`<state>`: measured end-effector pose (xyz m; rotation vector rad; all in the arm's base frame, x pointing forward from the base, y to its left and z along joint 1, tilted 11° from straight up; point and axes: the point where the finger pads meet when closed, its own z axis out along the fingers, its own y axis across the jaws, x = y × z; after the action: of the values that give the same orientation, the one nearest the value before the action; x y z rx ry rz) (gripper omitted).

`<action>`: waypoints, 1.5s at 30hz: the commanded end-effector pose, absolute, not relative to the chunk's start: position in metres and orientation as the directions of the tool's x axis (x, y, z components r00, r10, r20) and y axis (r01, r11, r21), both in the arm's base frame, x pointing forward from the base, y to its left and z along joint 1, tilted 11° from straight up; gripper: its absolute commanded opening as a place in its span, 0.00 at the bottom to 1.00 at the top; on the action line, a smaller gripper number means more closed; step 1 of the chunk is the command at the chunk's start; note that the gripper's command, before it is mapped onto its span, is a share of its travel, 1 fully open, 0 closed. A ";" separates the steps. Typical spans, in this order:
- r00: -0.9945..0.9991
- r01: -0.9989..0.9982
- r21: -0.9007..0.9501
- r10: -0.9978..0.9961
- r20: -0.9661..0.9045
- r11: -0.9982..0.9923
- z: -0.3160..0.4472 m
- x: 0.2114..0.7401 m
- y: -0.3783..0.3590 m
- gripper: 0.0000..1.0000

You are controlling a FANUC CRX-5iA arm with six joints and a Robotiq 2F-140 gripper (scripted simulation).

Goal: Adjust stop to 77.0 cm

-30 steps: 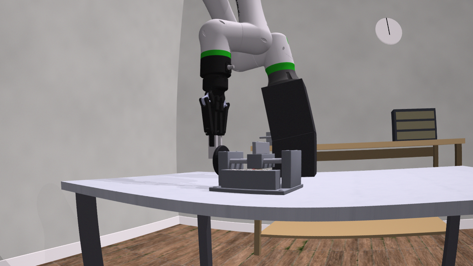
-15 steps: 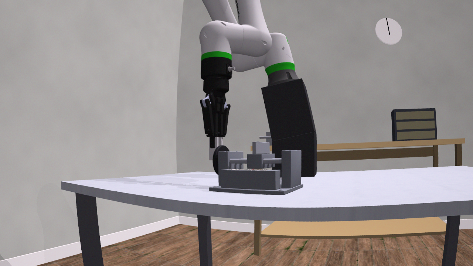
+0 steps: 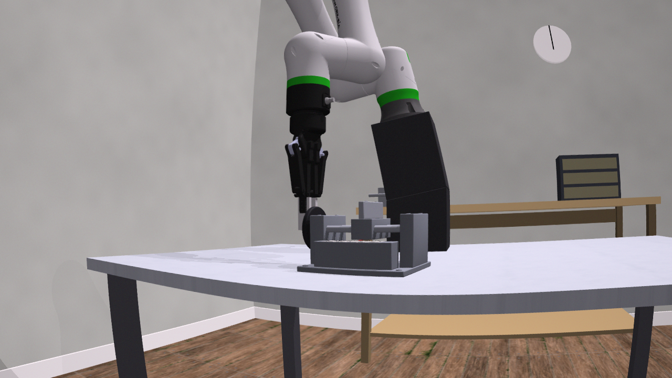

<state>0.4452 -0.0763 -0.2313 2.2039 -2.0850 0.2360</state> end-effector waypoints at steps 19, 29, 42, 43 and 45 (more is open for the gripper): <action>0.051 -0.998 -0.036 -0.982 0.180 -0.059 -0.238 0.443 -0.078 0.04; 0.051 -0.998 -0.036 -0.982 0.180 -0.059 -0.242 0.443 -0.078 0.04; 0.051 -0.998 -0.036 -0.982 0.180 -0.059 -0.247 0.443 -0.079 0.04; 0.051 -0.998 -0.036 -0.982 0.180 -0.059 -0.248 0.443 -0.079 0.04; 0.051 -0.998 -0.036 -0.982 0.180 -0.059 -0.249 0.443 -0.080 0.04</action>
<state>0.4430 -0.0794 -0.2478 2.2035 -2.0847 0.2343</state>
